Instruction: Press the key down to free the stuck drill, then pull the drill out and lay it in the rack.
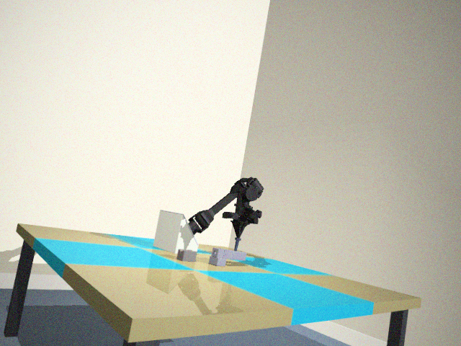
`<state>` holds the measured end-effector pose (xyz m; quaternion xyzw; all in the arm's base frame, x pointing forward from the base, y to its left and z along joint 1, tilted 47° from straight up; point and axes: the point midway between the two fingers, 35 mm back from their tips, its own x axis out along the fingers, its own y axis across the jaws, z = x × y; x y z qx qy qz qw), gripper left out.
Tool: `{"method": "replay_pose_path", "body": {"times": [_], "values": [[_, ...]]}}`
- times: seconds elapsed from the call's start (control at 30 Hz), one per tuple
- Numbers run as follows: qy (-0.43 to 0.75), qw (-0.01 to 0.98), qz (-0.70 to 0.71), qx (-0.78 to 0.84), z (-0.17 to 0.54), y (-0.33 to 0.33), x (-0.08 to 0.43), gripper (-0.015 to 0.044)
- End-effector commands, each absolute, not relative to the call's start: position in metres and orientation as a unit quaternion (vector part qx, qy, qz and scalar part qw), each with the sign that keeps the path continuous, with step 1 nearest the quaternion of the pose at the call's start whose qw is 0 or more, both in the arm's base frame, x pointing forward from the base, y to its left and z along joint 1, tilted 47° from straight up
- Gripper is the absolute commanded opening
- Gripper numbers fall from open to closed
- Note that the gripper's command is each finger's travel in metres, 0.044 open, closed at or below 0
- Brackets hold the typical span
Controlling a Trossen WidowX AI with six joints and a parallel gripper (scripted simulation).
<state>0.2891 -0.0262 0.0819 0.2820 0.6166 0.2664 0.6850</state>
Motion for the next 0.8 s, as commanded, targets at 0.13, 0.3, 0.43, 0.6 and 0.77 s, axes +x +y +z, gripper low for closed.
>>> {"method": "replay_pose_path", "body": {"times": [0.13,0.3,0.43,0.6,0.77], "values": [[0.631,0.667,0.277,0.282,0.0701,-0.0099,0.2836,0.0000],[0.631,0.667,0.277,0.282,0.0692,-0.0087,0.2837,0.0000],[0.631,0.667,0.277,0.282,0.0684,-0.0075,0.2838,0.0000],[0.631,0.667,0.277,0.282,0.0673,-0.0062,0.2838,0.0000],[0.631,0.667,0.277,0.282,0.0662,-0.0047,0.2840,0.0000]]}}
